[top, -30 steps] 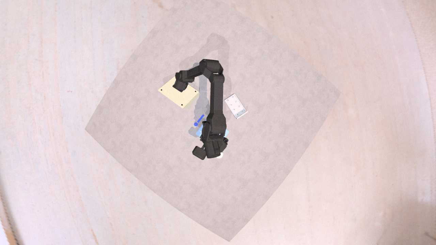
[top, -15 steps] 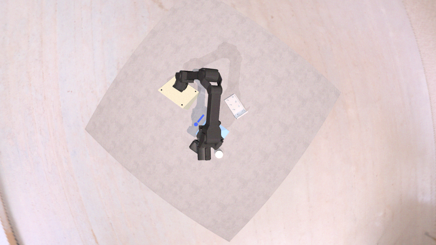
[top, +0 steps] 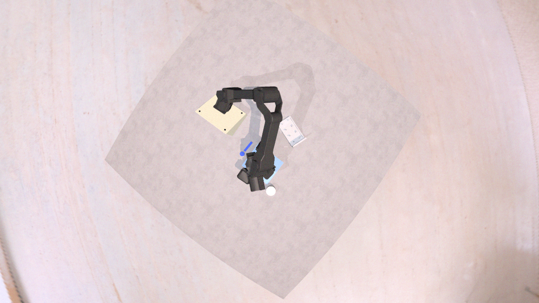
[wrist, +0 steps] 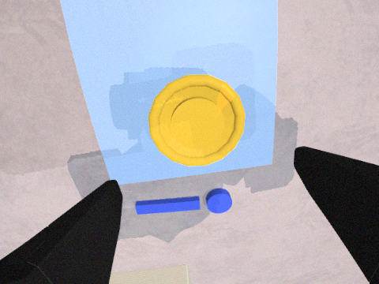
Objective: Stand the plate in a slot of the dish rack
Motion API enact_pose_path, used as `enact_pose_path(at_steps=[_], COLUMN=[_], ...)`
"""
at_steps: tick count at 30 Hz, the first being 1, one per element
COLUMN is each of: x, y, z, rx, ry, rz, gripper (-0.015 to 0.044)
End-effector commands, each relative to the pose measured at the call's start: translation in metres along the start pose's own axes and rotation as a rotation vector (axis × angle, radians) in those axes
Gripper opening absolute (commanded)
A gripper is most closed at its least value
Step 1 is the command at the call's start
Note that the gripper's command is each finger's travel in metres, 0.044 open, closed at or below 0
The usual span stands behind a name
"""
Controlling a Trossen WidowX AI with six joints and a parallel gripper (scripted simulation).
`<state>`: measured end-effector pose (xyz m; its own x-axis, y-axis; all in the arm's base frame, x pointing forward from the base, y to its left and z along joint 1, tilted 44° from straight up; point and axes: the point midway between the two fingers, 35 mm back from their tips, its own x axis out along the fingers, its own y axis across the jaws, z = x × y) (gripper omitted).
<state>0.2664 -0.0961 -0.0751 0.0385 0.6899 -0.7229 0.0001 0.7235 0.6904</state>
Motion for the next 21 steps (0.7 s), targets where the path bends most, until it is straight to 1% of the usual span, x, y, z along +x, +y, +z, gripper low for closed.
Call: enact_pose_path(at_steps=[1, 21], x=[0.006, 0.038], y=[0.0, -0.001], z=[0.001, 0.003], rx=[0.005, 0.005], ry=[-0.014, -0.014], rz=[-0.001, -0.001], gripper=[0.04, 0.04])
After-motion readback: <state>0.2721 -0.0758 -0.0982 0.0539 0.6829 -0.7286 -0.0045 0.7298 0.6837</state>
